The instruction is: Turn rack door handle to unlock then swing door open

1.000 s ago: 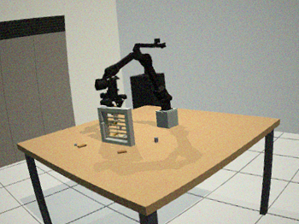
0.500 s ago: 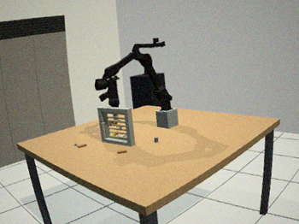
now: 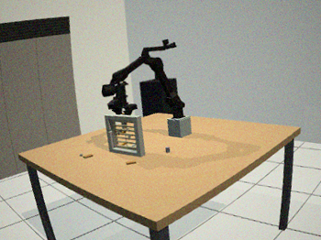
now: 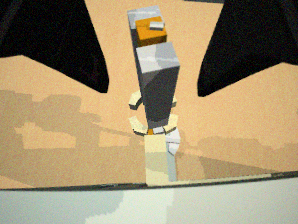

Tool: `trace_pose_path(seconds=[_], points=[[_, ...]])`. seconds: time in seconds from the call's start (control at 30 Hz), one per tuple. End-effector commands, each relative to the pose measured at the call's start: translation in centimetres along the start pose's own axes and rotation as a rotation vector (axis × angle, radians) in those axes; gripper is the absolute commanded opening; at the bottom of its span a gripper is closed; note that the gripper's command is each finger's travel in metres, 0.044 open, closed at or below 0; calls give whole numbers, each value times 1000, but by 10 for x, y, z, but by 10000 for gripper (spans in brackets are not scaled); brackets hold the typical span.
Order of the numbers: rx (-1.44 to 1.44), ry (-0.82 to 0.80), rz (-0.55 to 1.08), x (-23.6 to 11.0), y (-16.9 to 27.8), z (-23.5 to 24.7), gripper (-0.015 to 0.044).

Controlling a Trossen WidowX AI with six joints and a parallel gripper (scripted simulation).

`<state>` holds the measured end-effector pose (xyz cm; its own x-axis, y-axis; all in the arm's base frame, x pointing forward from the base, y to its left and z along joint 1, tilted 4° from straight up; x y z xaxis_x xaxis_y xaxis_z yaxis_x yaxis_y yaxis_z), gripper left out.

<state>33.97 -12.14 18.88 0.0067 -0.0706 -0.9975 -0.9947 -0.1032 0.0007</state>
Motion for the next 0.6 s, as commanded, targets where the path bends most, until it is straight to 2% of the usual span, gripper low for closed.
trace_pose_path(seconds=[0.0, 0.57], points=[[-288, 0, 0, 0, 0, 0, 282], [-1131, 0, -1, 0, 0, 0, 282]])
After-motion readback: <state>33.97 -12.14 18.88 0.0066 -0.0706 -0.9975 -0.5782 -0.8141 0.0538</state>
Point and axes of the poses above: the point midway between the two fingers, 35 mm back from their tips, its own x axis out along the fingers, its own z axis across the jaws, y = z × x, the point moved 10 cm from there along -x, back along the fingers, and after that the axes turned 11 degrees about -x, right-handed, at the moved point
